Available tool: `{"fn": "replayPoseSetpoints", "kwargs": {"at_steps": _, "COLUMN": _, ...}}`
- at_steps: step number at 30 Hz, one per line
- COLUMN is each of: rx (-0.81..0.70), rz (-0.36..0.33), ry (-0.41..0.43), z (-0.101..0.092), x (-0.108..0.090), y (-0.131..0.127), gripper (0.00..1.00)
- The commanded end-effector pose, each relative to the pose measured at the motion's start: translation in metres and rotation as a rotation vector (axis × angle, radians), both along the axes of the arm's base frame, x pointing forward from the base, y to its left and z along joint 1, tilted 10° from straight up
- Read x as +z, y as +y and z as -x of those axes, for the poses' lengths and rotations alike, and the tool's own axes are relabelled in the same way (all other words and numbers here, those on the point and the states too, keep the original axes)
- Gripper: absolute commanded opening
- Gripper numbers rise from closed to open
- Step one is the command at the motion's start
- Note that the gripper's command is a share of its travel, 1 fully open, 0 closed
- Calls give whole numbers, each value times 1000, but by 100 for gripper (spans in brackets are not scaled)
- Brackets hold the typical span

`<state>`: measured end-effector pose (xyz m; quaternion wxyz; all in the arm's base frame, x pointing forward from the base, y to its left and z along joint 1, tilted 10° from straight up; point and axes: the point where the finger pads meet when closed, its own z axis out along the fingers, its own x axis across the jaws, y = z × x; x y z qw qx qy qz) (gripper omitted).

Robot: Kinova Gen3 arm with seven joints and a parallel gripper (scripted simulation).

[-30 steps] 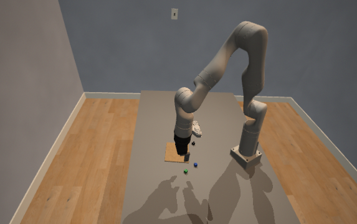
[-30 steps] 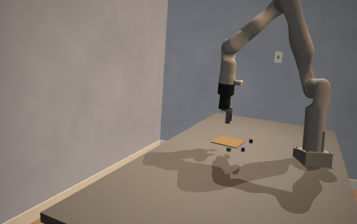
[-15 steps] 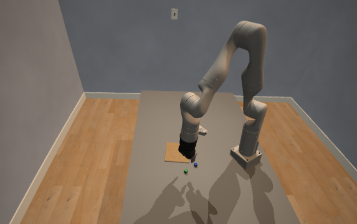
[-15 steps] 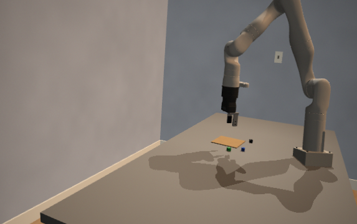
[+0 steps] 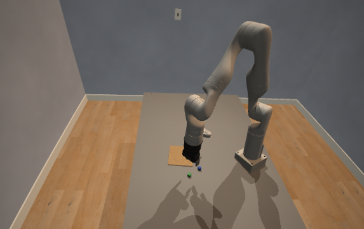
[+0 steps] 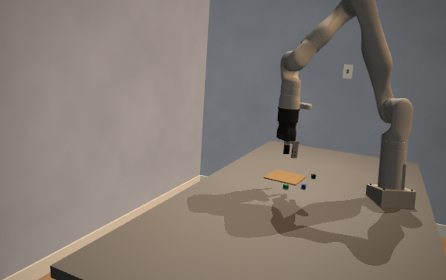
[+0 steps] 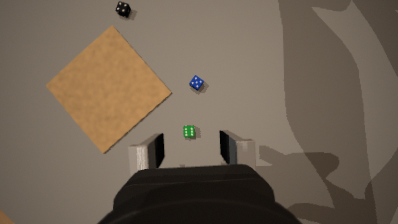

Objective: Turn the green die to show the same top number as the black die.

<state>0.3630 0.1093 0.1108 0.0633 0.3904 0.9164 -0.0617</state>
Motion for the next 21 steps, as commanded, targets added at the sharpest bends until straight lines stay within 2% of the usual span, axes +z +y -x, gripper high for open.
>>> {"fn": "replayPoseSetpoints", "kwargs": {"at_steps": 1, "rx": 12, "rz": -1, "ry": -8, "z": -3, "x": 1, "y": 0, "gripper": 100}}
{"fn": "replayPoseSetpoints", "kwargs": {"at_steps": 21, "rx": -37, "rz": -4, "ry": -9, "z": 0, "x": -2, "y": 0, "gripper": 100}}
